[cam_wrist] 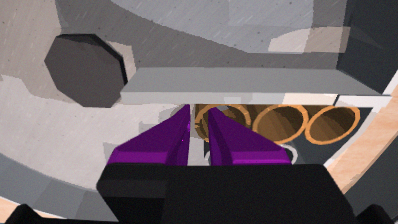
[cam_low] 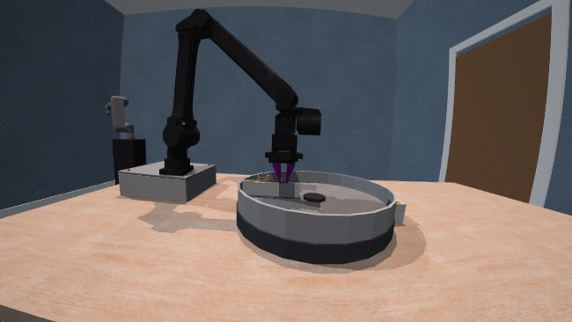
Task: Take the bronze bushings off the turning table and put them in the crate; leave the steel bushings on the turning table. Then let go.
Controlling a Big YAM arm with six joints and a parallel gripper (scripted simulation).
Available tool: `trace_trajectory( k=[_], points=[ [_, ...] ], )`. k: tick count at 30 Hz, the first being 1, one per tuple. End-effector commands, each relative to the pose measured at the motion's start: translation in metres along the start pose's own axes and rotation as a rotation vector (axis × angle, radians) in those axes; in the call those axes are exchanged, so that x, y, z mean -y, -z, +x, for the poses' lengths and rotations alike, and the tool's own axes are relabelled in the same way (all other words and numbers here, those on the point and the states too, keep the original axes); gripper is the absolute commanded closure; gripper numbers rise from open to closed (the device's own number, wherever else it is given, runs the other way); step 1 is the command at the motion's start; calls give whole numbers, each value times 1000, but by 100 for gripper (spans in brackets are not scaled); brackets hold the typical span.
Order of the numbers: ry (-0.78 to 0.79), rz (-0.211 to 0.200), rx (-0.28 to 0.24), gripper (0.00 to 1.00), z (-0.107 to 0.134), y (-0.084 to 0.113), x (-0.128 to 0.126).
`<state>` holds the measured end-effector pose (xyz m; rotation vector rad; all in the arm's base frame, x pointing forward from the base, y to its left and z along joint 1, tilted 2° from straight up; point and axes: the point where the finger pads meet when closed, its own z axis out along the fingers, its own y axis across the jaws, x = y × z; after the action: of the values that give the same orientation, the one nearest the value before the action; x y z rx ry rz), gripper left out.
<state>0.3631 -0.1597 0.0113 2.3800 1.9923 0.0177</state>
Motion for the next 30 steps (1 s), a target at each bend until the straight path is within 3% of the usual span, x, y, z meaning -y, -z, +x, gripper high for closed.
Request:
trace_trajectory(
  k=[1,8,9,30],
  points=[
    [3,9,0,86,-2,-6,3],
    [3,9,0,86,-2,-6,3],
    [3,9,0,100,-2,-6,3],
    [1,12,3,100,-3,-6,3]
  ],
)
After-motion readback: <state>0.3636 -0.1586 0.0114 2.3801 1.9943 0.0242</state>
